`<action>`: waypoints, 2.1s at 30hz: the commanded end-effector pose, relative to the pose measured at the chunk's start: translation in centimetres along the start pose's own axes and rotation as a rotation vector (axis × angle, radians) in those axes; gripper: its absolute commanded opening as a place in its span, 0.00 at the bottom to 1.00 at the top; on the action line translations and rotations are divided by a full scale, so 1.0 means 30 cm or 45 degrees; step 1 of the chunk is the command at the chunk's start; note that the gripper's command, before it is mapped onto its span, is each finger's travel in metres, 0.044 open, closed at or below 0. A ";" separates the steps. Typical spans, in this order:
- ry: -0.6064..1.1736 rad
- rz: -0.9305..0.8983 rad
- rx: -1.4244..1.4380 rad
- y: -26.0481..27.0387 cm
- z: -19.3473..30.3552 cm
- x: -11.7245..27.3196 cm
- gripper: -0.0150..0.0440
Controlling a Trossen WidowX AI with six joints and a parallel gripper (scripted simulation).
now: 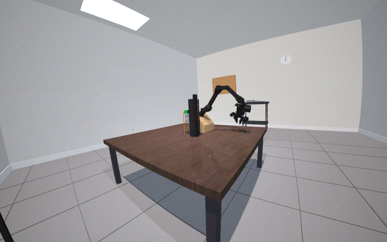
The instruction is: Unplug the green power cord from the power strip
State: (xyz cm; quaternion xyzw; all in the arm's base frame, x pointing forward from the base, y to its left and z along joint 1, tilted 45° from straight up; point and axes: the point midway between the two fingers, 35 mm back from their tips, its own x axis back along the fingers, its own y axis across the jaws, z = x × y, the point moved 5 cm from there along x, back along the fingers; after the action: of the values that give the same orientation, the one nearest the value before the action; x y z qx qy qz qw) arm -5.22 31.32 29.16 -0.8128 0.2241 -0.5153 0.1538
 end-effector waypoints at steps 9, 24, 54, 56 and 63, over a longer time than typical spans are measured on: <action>0.256 0.127 -1.080 -0.041 0.523 0.065 0.53; 0.382 0.519 -2.639 0.284 1.158 0.352 0.53; -1.465 0.381 -5.504 1.433 1.154 0.602 0.53; -1.511 0.337 -5.521 1.436 1.150 0.600 0.53; -1.511 0.337 -5.521 1.436 1.150 0.600 0.53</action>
State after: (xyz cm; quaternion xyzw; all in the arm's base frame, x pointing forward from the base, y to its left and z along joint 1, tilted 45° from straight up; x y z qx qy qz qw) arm 24.03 -14.13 7.87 -0.2961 -0.2668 -0.6591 0.6377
